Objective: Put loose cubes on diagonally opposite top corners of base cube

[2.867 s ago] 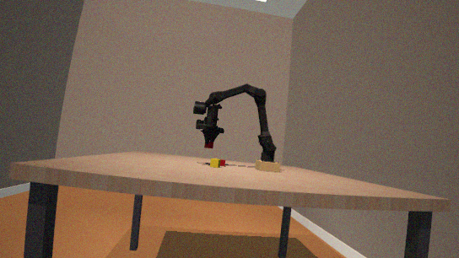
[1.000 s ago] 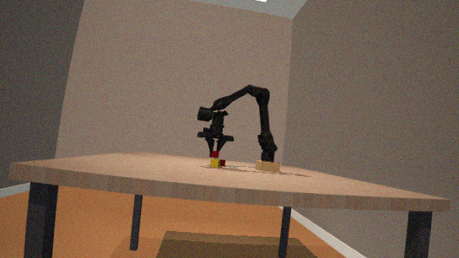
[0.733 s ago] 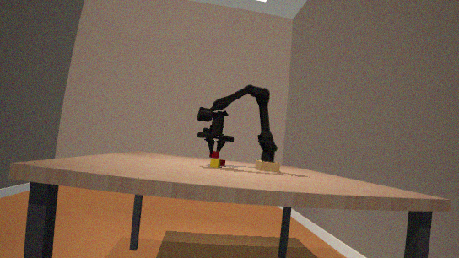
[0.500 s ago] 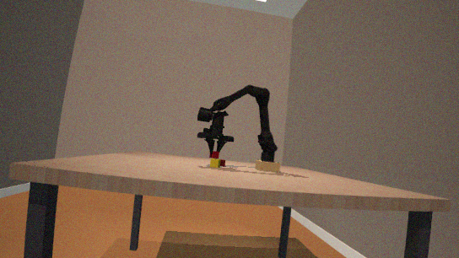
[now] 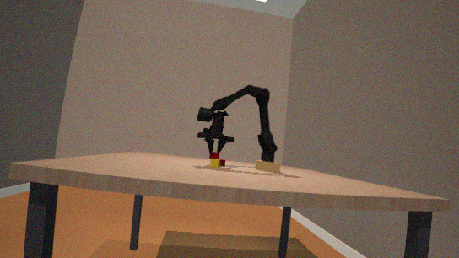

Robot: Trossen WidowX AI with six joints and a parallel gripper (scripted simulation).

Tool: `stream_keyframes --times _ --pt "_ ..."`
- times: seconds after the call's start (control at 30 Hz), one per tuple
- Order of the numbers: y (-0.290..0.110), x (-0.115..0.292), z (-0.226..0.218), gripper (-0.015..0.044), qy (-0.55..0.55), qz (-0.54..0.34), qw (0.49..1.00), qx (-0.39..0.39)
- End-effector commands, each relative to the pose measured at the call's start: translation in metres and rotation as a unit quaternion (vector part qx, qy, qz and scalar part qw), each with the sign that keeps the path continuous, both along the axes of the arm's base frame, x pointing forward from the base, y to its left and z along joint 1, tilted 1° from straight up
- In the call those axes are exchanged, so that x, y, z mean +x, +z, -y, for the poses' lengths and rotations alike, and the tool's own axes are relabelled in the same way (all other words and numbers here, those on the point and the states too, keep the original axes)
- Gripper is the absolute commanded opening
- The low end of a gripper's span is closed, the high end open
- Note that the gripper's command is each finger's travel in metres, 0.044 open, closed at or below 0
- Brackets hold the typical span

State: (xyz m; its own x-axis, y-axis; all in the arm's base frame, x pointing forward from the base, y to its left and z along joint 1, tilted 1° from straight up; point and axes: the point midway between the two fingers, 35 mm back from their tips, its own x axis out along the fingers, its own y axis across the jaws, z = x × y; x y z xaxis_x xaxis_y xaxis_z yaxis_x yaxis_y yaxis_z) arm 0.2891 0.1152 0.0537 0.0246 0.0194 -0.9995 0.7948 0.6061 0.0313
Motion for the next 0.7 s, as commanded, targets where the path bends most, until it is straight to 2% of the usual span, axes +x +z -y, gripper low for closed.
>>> stream_keyframes --times 0.0,0.67 --pt "-0.001 0.0 0.0 0.0205 0.0 -0.001 1.0 0.0" --pt "0.03 -0.001 0.001 0.0205 0.0 0.0 1.0 0.0"
